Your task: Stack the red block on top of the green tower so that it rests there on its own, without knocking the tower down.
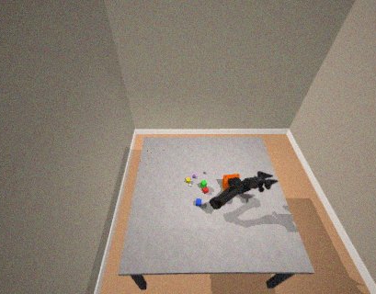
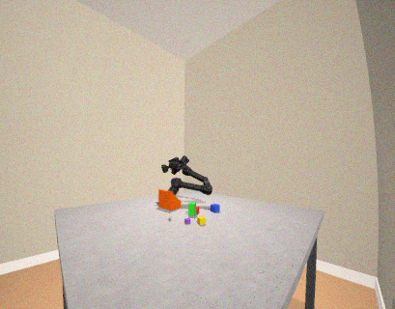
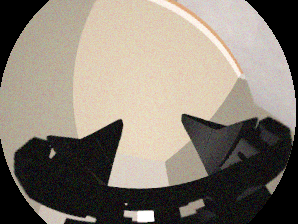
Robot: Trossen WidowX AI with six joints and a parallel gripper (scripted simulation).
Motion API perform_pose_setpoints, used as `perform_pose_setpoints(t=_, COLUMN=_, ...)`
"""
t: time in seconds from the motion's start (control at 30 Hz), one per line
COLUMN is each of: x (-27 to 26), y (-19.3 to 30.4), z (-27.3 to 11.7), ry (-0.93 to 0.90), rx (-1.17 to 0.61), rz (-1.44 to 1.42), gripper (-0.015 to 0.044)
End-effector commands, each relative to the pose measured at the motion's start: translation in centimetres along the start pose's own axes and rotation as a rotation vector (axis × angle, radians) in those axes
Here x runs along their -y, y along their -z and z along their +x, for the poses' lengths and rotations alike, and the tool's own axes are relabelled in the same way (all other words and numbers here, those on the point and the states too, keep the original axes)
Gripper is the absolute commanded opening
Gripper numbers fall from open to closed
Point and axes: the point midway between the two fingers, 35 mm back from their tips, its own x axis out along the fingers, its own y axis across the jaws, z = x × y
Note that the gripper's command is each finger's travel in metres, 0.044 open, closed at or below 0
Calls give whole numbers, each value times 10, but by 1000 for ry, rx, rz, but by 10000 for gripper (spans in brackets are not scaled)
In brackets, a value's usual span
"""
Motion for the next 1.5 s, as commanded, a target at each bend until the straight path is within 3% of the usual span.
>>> perform_pose_setpoints(t=0.0, x=1, y=1, z=0, ry=5, rx=-5, rz=-4, gripper=426)
perform_pose_setpoints(t=0.3, x=47, y=61, z=-4, ry=252, rx=-284, rz=-207, gripper=440)
perform_pose_setpoints(t=0.6, x=97, y=120, z=-37, ry=472, rx=-620, rz=-439, gripper=440)
perform_pose_setpoints(t=1.03, x=156, y=171, z=-125, ry=690, rx=-1130, rz=-786, gripper=440)
perform_pose_setpoints(t=1.47, x=192, y=176, z=-236, ry=817, rx=-1674, rz=-1127, gripper=440)
